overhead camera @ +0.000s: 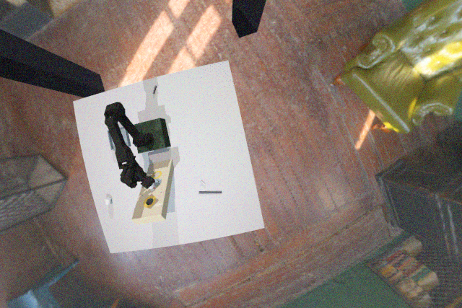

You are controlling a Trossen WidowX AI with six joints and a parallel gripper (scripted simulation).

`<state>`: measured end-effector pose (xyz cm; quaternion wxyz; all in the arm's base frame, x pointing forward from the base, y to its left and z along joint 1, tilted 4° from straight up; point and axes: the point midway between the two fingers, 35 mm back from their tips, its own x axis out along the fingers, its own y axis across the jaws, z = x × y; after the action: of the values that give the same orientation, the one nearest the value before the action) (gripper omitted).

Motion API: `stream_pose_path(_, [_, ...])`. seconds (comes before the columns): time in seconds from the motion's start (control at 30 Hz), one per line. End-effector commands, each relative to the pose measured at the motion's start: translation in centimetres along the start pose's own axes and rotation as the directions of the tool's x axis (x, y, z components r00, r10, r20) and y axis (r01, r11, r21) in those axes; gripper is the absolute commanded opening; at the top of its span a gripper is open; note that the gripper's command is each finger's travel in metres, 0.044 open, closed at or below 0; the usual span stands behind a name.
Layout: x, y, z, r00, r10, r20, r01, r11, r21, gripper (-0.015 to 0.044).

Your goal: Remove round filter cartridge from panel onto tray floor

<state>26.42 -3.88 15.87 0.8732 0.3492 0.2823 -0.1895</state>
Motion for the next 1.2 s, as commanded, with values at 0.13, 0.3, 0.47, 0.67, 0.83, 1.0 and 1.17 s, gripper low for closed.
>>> stream_pose_path(0.13, [-0.4,0.8,1.1,1.000,0.010,0.020,-0.010,1.000,0.004,0.0088])
stream_pose_path(0.3, [-1.1,4.4,5.1,1.000,0.012,0.021,-0.012,1.000,0.004,0.0088])
stream_pose_path(0.47, [-1.3,5.0,5.7,1.000,0.012,0.021,-0.012,1.000,0.004,0.0114])
stream_pose_path(0.67, [-5.0,8.2,9.3,0.999,0.024,0.029,-0.025,1.000,0.002,0.0272])
stream_pose_path(0.83, [-5.9,8.8,9.9,0.999,0.022,0.024,-0.021,1.000,-0.013,0.0351])
stream_pose_path(1.0, [-2.8,4.3,4.9,0.977,-0.142,-0.157,0.068,0.913,-0.401,0.0305])
stream_pose_path(1.17, [-1.5,0.6,0.8,0.916,-0.269,-0.297,0.005,0.750,-0.662,0.0305])
